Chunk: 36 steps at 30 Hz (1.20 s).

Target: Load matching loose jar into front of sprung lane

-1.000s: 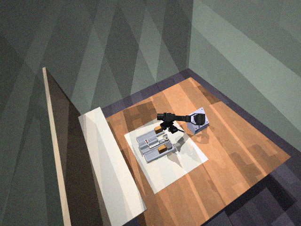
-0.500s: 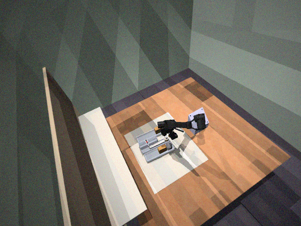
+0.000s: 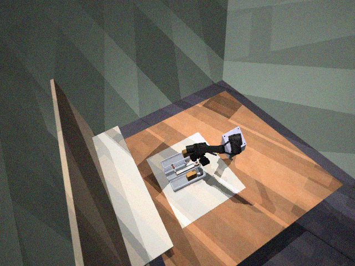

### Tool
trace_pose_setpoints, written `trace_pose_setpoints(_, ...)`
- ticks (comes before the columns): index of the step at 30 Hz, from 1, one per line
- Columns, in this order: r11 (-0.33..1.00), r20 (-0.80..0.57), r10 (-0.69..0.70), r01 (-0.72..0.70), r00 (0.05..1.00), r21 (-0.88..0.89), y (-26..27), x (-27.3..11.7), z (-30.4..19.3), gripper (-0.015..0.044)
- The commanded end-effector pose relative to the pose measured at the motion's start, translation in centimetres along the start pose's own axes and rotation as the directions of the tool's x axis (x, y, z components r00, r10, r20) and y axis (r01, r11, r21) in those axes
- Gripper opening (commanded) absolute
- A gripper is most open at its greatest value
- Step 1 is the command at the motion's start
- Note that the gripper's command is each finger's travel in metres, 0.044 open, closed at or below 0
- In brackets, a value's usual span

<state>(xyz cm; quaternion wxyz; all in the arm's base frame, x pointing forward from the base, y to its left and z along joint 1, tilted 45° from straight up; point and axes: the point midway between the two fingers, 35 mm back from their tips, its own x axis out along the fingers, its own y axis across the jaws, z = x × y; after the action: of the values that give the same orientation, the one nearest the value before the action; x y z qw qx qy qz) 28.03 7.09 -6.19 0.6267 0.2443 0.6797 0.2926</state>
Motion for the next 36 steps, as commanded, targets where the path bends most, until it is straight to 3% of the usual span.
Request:
trace_pose_setpoints(1,1.0,0.001,0.004,-0.004,1.0,0.003,0.0,0.1,0.2,0.0)
trace_pose_setpoints(36,1.0,0.002,0.004,-0.004,1.0,0.003,0.0,0.1,1.6,0.0)
